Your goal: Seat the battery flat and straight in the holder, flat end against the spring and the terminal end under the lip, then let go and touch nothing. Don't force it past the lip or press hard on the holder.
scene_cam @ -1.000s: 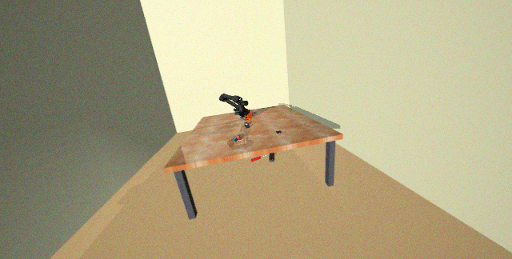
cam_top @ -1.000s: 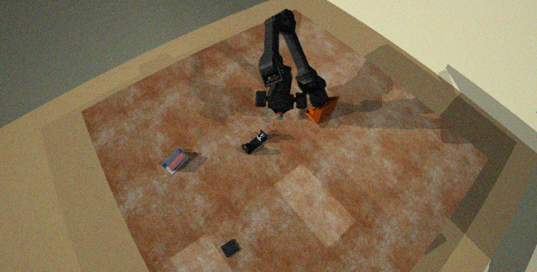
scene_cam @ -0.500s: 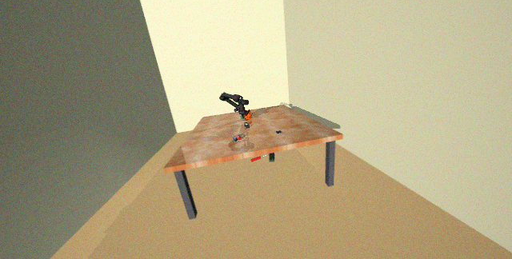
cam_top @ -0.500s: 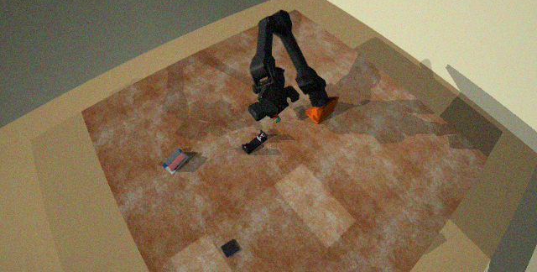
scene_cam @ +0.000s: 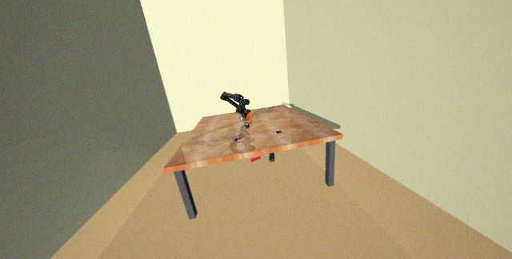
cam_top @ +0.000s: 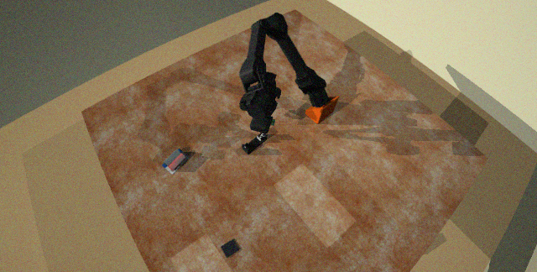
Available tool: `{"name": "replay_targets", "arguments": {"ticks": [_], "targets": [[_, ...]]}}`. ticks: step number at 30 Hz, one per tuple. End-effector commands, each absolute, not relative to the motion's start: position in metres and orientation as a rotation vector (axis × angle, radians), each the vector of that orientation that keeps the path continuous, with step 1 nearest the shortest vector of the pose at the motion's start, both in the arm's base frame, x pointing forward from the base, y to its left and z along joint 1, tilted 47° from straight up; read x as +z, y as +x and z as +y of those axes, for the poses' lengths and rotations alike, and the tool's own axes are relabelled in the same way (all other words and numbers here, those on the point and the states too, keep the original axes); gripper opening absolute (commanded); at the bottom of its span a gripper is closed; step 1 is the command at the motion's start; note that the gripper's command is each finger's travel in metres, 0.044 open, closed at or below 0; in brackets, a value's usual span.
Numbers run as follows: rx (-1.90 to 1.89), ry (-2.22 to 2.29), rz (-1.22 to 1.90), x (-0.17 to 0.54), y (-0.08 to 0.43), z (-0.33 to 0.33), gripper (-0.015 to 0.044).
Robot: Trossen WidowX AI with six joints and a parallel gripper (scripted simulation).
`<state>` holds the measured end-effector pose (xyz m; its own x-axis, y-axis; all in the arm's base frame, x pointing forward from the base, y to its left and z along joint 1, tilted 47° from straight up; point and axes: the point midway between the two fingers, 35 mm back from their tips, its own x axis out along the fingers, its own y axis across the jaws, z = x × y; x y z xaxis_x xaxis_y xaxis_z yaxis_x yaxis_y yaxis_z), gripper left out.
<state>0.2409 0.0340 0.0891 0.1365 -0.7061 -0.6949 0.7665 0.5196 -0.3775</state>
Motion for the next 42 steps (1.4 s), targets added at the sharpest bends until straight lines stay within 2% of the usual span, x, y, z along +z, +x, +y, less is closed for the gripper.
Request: {"name": "replay_targets", "arguments": {"ticks": [1, 20, 42], "targets": [[-0.977, -0.082, 1.050, 0.089, 0.253, 0.038, 0.0080], [-0.467, -0.763, 1.403, 0.084, 0.304, 0.055, 0.0080], [-0.362, -0.786, 1.292, 0.067, 0.313, 0.042, 0.0080]]}}
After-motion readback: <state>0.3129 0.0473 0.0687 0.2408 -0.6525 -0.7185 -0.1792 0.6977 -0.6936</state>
